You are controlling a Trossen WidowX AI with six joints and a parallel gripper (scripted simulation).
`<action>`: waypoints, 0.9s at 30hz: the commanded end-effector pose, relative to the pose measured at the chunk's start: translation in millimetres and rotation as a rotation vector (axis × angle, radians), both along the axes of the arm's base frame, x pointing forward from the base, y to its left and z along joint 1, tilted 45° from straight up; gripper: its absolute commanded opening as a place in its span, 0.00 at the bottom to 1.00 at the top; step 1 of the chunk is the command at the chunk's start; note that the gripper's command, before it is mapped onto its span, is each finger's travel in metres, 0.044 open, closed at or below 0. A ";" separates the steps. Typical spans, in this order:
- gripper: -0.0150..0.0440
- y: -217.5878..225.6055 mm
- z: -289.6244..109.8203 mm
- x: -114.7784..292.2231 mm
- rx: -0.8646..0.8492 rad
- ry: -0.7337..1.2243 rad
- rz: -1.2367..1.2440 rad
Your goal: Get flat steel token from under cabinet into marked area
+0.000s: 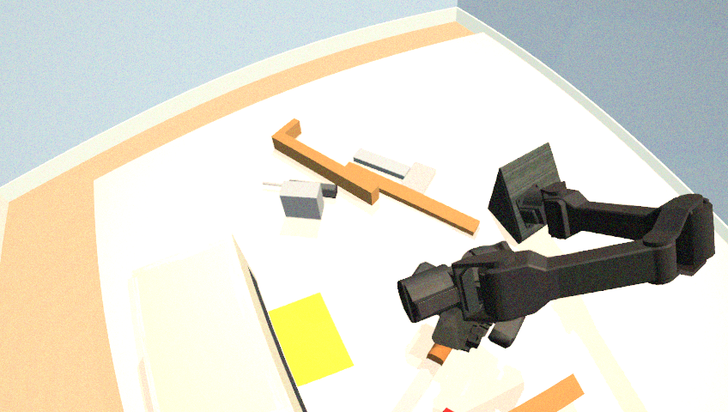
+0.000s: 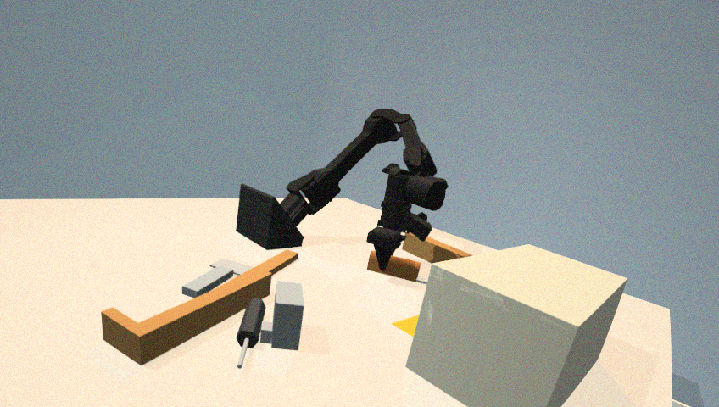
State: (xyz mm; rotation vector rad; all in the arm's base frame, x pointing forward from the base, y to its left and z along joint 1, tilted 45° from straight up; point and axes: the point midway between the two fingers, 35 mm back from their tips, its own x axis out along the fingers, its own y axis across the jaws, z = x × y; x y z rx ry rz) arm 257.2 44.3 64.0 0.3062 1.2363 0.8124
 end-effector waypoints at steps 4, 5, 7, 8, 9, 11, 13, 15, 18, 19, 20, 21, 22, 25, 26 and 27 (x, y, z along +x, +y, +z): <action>0.25 -6.7 -5.1 1.1 -0.002 -0.004 0.000; 0.25 -7.6 -6.0 1.2 -0.002 -0.005 0.001; 0.25 -9.3 -7.7 1.5 -0.002 -0.005 0.001; 0.25 -10.2 -8.5 1.6 -0.002 -0.006 0.002; 0.25 -11.1 -9.3 1.7 -0.002 -0.006 0.002; 0.25 -12.9 -11.0 1.9 -0.002 -0.007 0.003; 0.25 -14.6 -12.6 2.1 -0.003 -0.007 0.003; 0.25 -16.3 -14.3 2.3 -0.003 -0.008 0.003; 0.25 -18.9 -16.7 2.6 -0.003 -0.008 0.004; 0.25 -19.8 -17.5 2.7 -0.003 -0.008 0.004; 0.25 -20.6 -18.3 2.8 -0.003 -0.008 0.004; 0.25 -21.5 -19.1 2.9 -0.003 -0.008 0.004; 0.25 -22.3 -19.9 3.0 -0.003 -0.008 0.004; 0.25 -24.8 -22.3 3.2 -0.003 -0.009 0.005; 0.25 -25.6 -23.1 3.3 -0.004 -0.009 0.005; 0.25 -26.5 -23.9 3.4 -0.004 -0.009 0.005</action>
